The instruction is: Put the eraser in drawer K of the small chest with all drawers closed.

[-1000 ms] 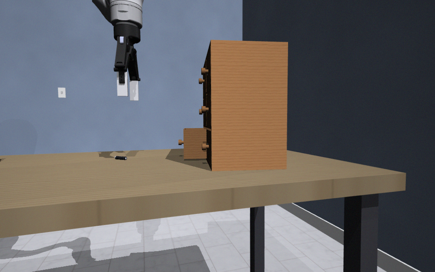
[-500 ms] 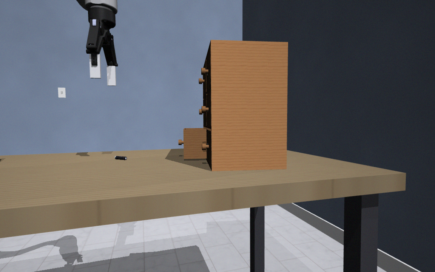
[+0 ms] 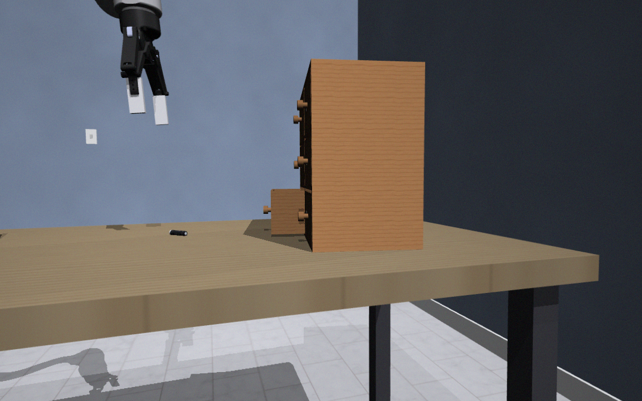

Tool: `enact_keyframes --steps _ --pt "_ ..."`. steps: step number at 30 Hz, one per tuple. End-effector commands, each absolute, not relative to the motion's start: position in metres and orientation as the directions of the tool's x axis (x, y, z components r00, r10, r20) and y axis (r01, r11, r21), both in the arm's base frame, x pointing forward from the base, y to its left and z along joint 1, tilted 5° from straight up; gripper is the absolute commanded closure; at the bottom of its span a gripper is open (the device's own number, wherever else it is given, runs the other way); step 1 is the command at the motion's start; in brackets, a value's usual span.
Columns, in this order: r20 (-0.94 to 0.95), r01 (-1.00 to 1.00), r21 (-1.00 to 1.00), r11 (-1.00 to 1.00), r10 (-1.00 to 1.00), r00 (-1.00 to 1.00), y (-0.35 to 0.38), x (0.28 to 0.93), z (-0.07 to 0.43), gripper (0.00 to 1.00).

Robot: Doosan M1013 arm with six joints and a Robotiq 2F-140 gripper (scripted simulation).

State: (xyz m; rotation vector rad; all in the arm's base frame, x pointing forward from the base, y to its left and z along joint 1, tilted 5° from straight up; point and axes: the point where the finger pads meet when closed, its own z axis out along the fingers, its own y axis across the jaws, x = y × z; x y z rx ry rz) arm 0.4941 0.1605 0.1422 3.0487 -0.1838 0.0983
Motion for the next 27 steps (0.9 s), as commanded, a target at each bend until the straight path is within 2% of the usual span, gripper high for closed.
enact_keyframes --steps 1,11,27 --pt "0.145 -0.123 0.082 -0.989 -0.11 0.983 0.159 0.5 0.136 0.0" --pt "0.44 -0.124 0.083 -0.989 -0.075 0.895 0.153 0.526 0.111 0.0" --pt "0.66 -0.124 0.083 -0.989 -0.039 0.75 0.149 0.548 0.089 0.0"
